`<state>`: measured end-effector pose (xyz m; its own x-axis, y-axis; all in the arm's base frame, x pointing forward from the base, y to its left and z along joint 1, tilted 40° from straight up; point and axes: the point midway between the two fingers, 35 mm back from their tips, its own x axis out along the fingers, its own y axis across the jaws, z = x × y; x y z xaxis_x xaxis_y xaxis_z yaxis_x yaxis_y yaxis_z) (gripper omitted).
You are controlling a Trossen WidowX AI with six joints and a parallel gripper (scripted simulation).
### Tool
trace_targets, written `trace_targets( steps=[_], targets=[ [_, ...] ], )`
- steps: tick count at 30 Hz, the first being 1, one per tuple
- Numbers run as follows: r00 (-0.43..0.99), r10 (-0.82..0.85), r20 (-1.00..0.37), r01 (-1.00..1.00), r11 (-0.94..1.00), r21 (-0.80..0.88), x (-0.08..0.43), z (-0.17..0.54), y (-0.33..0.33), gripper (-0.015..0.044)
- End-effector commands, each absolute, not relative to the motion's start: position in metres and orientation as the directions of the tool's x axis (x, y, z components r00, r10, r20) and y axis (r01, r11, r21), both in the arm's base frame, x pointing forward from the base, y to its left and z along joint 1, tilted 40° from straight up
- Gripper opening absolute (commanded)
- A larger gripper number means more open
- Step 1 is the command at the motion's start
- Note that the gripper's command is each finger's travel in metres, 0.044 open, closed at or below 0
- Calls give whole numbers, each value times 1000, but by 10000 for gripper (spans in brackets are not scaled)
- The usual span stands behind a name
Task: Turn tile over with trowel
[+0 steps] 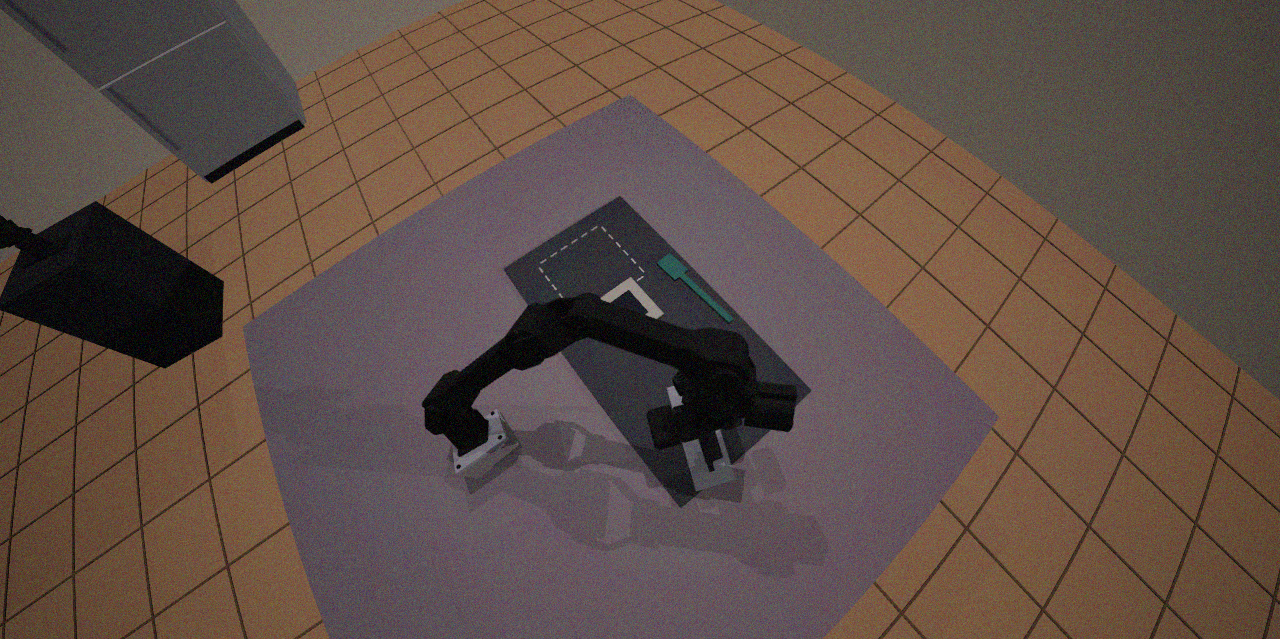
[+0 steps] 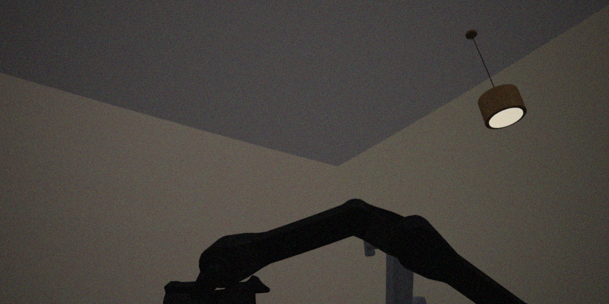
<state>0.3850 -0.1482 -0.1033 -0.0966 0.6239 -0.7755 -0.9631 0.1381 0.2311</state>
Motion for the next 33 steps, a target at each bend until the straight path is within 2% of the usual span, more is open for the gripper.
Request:
trace_targets(
  steps=[1,5,6,25,33],
  targets=[
    [-96,624,-775,-969,120,217,386,-103,-147,156],
    [-96,624,-775,-969,120,217,386,-103,-147,261],
    [-96,624,-775,-969,120,217,386,-103,-147,270],
    [-96,624,-775,-969,120,217,386,-102,-148,270],
    [-98,631,-770,-968,118,220,387,-67,-175,270]
  ],
)
